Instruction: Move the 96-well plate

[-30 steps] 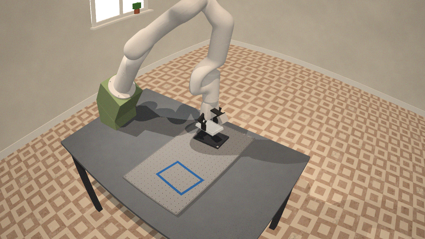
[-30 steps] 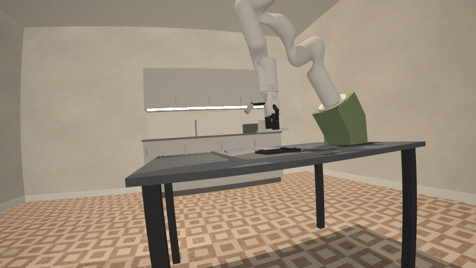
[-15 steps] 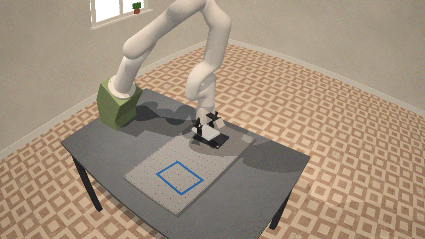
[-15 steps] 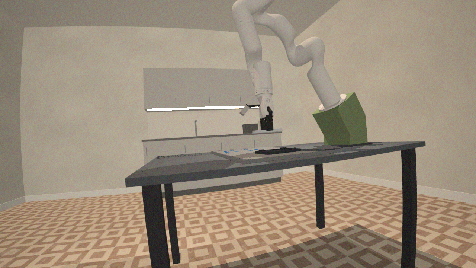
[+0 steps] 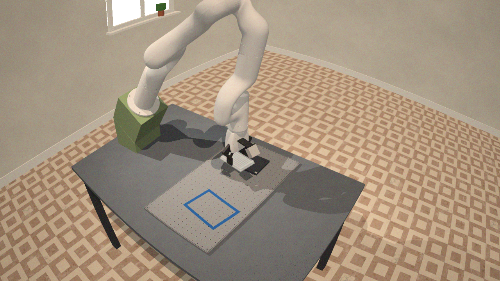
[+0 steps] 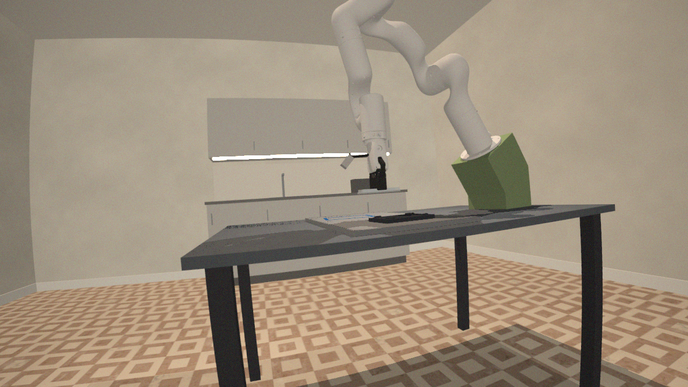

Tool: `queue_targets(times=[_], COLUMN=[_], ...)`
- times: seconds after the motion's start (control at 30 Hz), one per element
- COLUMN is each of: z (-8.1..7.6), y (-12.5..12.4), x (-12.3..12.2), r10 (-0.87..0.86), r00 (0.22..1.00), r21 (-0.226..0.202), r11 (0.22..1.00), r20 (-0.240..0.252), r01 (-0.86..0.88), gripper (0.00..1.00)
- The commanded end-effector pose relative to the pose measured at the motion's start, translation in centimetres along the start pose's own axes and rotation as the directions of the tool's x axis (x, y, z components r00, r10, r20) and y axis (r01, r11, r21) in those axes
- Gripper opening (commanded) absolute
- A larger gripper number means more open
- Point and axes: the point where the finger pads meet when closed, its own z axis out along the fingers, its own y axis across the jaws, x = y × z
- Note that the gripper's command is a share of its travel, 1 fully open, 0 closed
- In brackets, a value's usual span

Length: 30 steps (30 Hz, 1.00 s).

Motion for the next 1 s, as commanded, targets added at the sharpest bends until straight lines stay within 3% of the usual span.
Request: queue_targets(times=[0.0,0.97], z=[0.1,0.5], y=[1.4,9.6], x=[0.5,3.2], r10=[0.001,0.001], r00=[1.000,1.000], r21=[0.015,0.014], r11=[1.000,1.000], r20=[-0.002,-0.003], r01=[-0.001,-0.001], gripper=[0.00,0.00])
